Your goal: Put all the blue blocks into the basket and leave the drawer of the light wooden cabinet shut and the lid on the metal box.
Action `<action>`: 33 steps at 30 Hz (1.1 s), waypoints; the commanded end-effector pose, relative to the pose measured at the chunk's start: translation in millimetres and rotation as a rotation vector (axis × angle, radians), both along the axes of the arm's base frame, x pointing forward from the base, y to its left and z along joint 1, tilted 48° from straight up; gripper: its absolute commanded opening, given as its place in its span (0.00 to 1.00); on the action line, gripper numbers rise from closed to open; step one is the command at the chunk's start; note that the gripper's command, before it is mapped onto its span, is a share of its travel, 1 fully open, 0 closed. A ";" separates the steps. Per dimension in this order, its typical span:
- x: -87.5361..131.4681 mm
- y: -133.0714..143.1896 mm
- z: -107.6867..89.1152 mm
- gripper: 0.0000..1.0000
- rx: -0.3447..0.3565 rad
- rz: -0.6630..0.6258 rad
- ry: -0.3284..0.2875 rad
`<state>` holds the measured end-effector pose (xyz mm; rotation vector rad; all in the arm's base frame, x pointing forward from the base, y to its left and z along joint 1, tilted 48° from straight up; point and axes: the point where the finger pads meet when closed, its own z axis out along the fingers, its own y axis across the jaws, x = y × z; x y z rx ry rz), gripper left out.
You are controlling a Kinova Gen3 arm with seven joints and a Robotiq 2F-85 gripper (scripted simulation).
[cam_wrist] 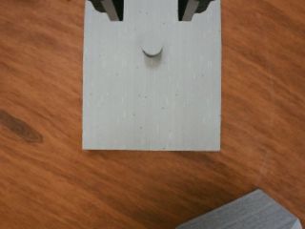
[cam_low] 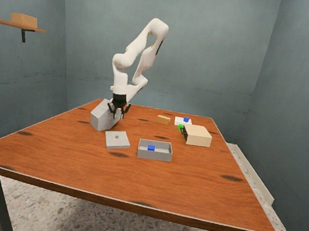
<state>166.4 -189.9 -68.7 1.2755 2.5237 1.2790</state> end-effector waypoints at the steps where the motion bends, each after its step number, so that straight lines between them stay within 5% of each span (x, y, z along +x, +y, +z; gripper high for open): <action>1: -4.2 -10.3 7.8 0.40 -0.007 -0.002 0.002; 33: -5.5 -26.5 21.3 0.40 0.001 -0.012 0.014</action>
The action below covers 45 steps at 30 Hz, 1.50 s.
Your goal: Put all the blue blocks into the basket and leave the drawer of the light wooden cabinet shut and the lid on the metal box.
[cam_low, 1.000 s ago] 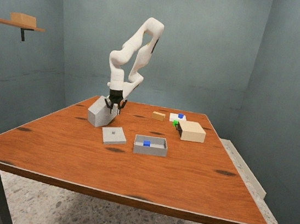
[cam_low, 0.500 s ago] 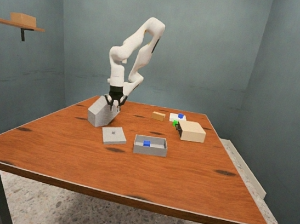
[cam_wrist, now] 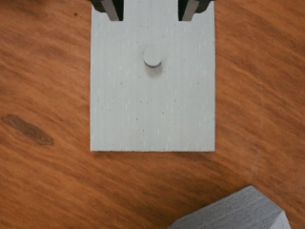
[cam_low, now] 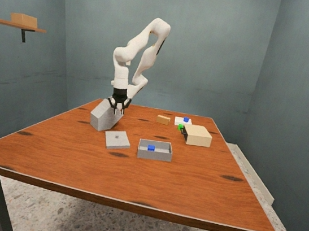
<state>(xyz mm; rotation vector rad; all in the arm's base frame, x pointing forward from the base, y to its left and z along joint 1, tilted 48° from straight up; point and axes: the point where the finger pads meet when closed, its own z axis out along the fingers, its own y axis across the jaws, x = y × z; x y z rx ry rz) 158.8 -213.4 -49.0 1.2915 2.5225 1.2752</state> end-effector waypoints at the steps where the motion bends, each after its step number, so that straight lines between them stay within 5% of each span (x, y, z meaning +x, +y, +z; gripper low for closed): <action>1: 5.1 -4.9 1.9 0.40 0.001 -0.009 0.010; 7: 37.5 -23.5 9.1 0.40 0.011 -0.051 0.052; 15: 111.6 -47.1 30.6 0.40 0.053 -0.141 0.136; 17: 111.6 -47.1 30.6 0.40 0.053 -0.141 0.136; 27: 194.2 -49.5 63.2 0.40 0.104 -0.196 0.191; 44: 210.2 -45.1 71.0 0.40 0.123 -0.207 0.207; 45: 210.2 -45.1 71.0 0.69 0.123 -0.207 0.207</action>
